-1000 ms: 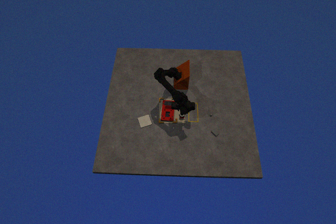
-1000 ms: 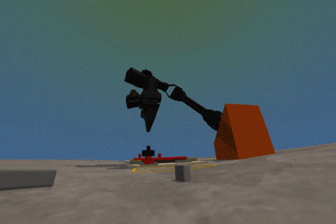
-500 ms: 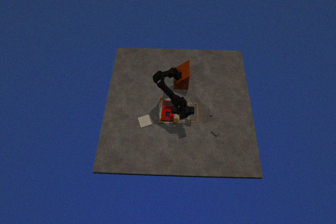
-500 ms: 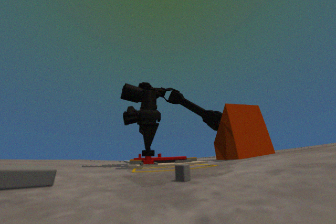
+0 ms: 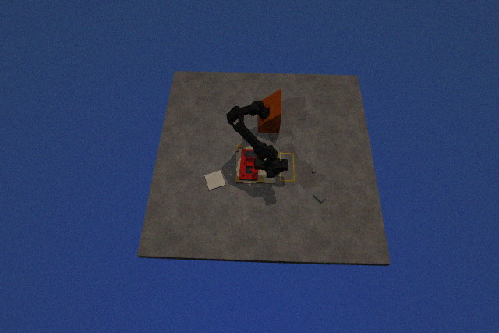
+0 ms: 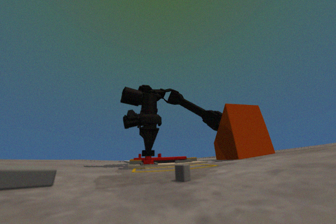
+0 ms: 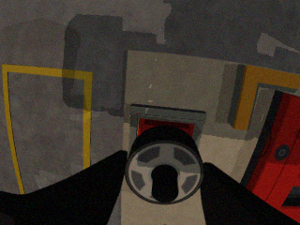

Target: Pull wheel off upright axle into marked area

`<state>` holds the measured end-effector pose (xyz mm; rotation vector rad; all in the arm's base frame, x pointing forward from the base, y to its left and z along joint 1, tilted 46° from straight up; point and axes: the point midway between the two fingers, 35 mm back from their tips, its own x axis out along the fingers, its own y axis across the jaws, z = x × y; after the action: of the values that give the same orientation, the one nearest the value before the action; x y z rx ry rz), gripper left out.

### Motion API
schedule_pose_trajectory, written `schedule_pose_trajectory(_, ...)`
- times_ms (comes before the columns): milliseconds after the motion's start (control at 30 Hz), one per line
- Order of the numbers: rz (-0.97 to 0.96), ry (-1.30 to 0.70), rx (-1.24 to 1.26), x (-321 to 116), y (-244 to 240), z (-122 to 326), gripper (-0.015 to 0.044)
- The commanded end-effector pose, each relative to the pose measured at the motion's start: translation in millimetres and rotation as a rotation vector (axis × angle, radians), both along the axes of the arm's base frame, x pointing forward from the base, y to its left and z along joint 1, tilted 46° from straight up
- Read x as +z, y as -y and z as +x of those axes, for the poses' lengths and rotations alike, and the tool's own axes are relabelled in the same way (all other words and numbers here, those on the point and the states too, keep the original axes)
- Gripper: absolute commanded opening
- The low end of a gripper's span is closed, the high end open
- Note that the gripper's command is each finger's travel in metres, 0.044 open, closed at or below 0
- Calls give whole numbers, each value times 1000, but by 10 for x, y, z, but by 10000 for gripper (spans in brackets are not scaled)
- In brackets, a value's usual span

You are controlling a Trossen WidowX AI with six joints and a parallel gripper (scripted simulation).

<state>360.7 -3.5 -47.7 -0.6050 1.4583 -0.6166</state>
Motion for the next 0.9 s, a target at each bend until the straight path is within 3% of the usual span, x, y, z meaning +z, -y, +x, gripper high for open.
schedule_pose_trajectory(0, 0, 0, -1, 3, 0, -1, 155)
schedule_pose_trajectory(67, 0, 0, -1, 3, 0, -1, 142)
schedule_pose_trajectory(267, 0, 0, -1, 11, -9, 0, 0)
schedule_pose_trajectory(867, 0, -1, 0, 50, -52, 2, 0)
